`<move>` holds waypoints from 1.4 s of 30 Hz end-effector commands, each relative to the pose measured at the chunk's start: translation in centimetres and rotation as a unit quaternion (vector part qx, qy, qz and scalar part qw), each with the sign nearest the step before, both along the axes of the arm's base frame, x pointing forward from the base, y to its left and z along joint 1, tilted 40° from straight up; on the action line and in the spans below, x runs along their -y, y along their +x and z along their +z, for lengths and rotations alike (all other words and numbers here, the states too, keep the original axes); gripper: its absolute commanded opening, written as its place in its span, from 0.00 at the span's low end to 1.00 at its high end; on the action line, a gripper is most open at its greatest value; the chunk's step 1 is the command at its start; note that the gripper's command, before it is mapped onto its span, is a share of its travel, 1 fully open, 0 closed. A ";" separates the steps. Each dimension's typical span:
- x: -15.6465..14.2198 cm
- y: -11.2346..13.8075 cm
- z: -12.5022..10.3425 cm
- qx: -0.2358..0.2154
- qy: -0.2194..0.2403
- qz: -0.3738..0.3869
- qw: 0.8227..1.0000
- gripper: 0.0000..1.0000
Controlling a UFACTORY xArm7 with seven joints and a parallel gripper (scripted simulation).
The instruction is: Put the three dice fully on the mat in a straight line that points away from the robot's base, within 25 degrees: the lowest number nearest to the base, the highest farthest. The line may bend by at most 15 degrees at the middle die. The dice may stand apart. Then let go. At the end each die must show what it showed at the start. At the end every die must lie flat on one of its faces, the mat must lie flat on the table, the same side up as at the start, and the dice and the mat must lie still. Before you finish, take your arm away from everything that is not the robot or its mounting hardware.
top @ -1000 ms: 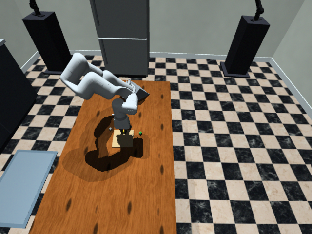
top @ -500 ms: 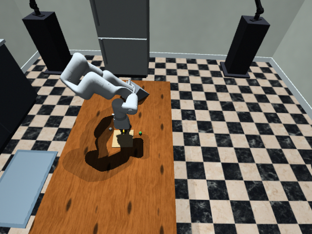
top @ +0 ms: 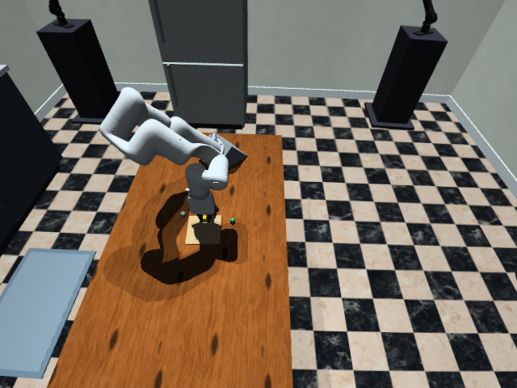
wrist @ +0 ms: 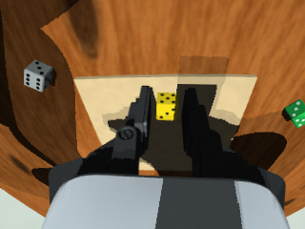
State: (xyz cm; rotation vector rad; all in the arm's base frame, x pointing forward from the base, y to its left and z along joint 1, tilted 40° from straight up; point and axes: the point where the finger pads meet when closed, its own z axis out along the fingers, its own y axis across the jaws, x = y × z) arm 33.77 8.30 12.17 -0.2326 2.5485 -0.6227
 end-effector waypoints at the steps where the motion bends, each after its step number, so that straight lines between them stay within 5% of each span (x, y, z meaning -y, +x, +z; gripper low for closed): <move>1: -0.1 0.0 0.1 0.001 0.001 0.001 1.000 0.31; 22: -0.8 -0.8 1.3 0.001 0.001 0.001 1.000 0.31; 34: -3.1 -4.0 6.1 0.001 0.001 0.001 1.000 0.31; 42: -3.6 -4.6 7.0 0.001 0.001 0.001 1.000 0.31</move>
